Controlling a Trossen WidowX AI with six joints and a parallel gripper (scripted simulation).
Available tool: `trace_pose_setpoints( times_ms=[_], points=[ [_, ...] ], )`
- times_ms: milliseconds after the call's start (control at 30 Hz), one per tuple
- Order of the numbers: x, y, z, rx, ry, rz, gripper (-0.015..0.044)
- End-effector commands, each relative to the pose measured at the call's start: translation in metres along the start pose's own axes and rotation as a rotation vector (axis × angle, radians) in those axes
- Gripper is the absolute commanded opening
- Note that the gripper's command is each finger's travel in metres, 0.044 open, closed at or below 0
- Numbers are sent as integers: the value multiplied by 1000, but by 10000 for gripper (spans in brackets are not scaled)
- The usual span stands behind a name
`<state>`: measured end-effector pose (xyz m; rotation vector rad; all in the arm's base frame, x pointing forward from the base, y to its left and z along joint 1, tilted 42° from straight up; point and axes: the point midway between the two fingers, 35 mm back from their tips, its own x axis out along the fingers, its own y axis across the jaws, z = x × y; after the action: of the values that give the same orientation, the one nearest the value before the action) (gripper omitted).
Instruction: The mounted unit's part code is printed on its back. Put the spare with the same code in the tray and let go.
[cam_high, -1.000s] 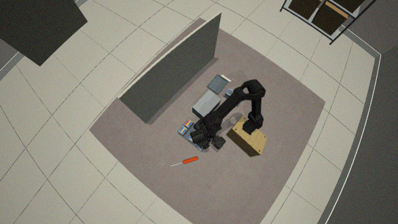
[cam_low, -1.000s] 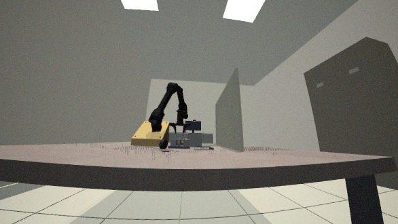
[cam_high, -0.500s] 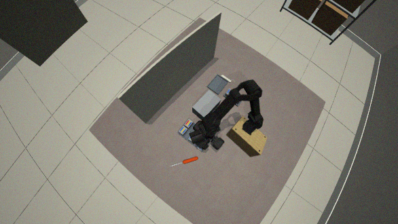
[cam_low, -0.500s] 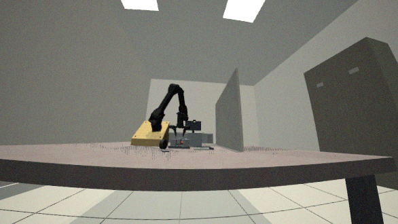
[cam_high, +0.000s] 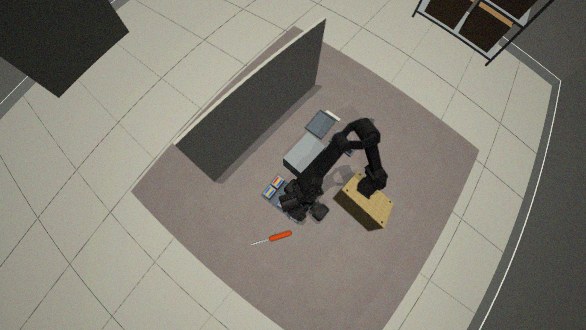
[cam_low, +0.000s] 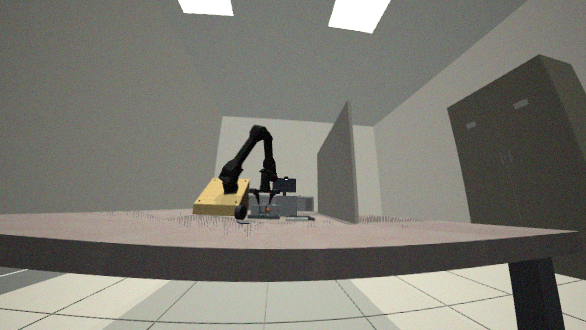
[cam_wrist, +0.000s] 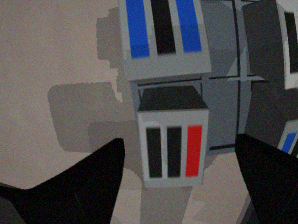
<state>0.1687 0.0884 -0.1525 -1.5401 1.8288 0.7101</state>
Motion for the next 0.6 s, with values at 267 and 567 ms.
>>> trace_pose_setpoints(
  times_ms=[267, 567],
  points=[
    [20, 3, -4, -8, 10, 1, 300],
    [32, 4, -6, -7, 11, 1, 300]
  ],
)
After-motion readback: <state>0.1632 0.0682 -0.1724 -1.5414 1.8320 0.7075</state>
